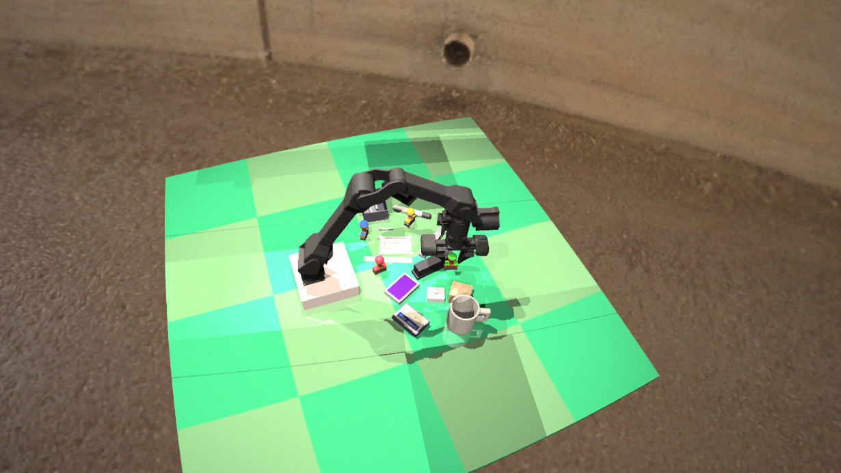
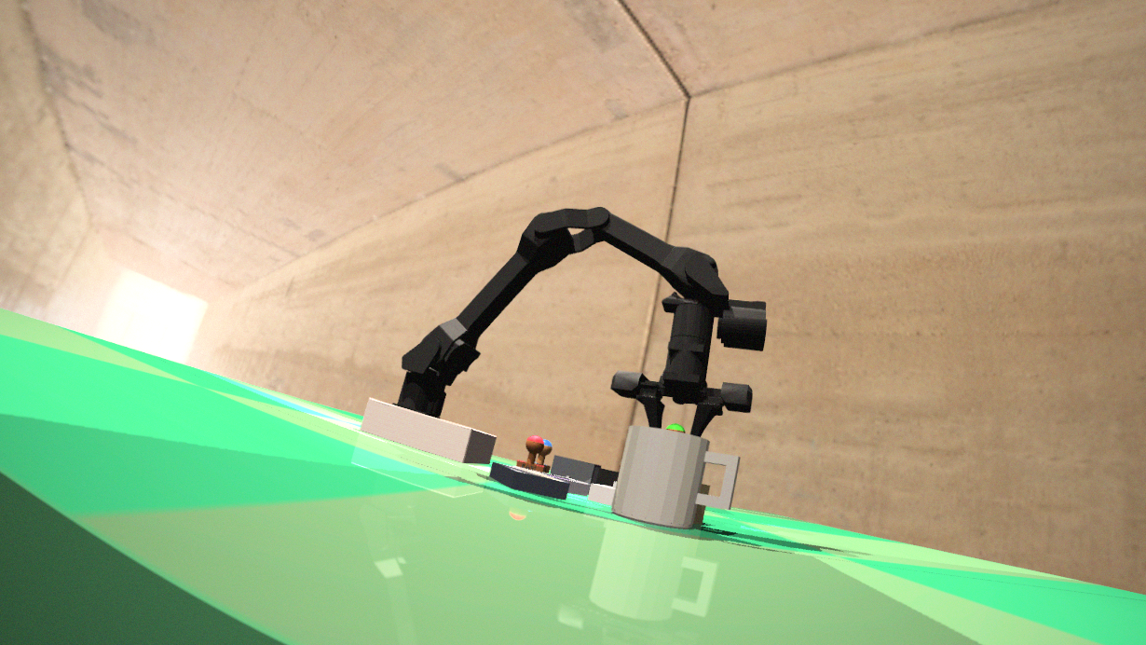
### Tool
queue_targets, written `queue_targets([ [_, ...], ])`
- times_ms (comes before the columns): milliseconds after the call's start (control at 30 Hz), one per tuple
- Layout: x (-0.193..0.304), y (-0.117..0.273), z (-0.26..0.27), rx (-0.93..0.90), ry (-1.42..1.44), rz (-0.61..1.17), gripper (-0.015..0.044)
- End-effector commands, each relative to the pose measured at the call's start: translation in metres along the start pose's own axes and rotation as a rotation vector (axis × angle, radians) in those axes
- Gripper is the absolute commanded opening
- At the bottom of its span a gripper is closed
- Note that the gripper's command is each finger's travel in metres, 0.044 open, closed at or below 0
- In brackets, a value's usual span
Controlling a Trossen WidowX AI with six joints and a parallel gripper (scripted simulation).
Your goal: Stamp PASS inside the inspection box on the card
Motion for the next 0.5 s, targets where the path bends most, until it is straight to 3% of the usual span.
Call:
queue_targets([
  [0, 0.001, -0.012, 0.002, -0.017, 0.003, 0.001, 0.0000],
  [467, 0.001, -0.035, 0.002, -0.017, 0.003, 0.001, 0.0000],
])
Point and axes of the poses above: the point midway between the two fingers, 35 mm back from their tips, its own y axis back along the fingers, its own z axis across the jaws, x = y × z, the point moved 8 cm from there along y, back along the fingers, and after that the axes turned 11 degrees about -y, right-handed, at the moved point
